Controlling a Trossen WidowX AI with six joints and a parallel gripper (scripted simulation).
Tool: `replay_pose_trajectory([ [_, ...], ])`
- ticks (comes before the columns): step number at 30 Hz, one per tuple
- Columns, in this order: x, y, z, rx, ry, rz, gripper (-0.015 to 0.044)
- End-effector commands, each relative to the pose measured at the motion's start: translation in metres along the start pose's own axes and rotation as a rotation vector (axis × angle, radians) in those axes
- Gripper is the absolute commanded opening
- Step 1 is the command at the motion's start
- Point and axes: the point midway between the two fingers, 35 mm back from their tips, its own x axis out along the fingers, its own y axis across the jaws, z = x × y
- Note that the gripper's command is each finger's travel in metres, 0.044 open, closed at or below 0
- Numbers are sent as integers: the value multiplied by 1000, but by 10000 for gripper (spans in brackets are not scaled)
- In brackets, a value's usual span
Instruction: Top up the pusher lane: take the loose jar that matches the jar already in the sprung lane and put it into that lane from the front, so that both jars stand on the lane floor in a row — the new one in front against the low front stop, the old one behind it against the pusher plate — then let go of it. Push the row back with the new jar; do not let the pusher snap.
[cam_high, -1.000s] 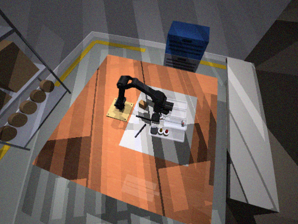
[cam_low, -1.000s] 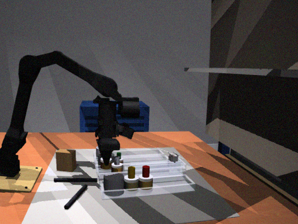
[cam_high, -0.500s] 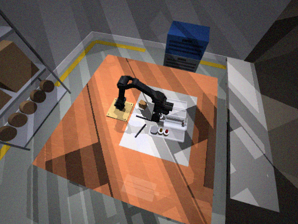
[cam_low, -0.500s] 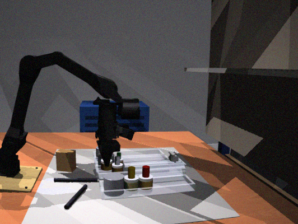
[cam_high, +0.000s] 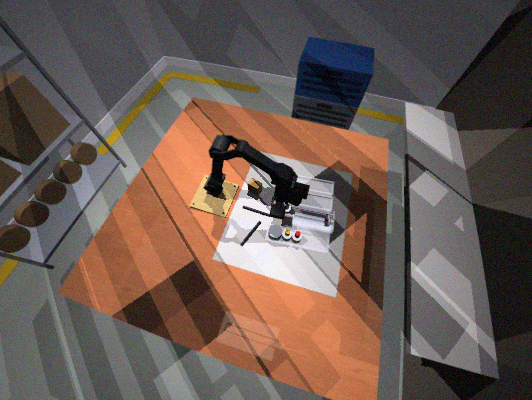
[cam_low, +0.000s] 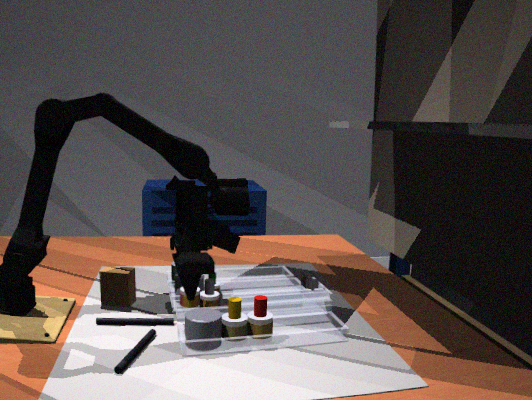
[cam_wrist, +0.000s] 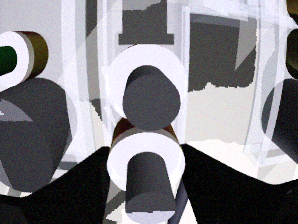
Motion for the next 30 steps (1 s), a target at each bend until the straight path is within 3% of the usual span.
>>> replay_pose_trajectory([
  [1, 1, -1, 4, 4, -19, -3, 0],
  [30, 11, -1, 2, 4, -19, -3, 0],
])
